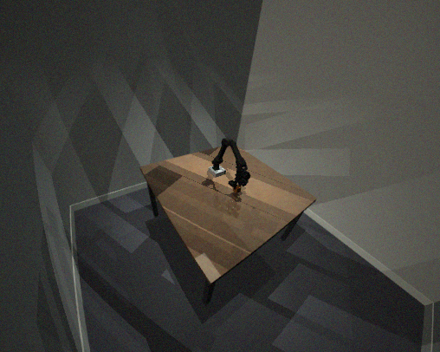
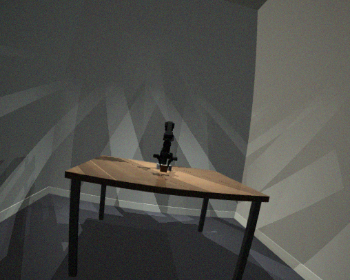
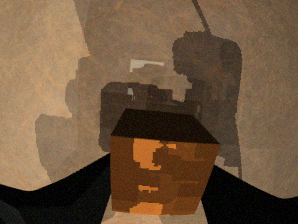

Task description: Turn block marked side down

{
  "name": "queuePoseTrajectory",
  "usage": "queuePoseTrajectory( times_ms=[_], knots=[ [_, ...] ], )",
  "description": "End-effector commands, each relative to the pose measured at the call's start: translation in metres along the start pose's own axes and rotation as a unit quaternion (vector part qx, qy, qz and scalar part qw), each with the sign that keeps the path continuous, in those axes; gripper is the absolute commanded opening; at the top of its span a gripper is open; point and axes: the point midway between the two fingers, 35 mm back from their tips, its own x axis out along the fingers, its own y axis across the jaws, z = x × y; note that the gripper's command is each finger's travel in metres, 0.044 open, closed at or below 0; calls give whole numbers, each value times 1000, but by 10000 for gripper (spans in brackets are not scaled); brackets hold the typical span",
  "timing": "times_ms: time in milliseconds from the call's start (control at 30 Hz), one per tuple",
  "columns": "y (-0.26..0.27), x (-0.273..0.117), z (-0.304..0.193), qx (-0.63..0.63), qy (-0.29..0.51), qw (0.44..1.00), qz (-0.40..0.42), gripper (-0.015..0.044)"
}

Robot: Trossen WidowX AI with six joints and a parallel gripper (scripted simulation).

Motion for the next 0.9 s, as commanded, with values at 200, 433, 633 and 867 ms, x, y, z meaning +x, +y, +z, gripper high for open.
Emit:
queuePoseTrajectory(
  times_ms=[200,433,633,867],
  knots=[
    [0,0,2,2,-83,997,1,0],
    [0,0,1,2,-136,991,1,0],
    [0,0,-1,1,-182,983,1,0],
    [0,-1,-5,0,-222,975,1,0]
  ],
)
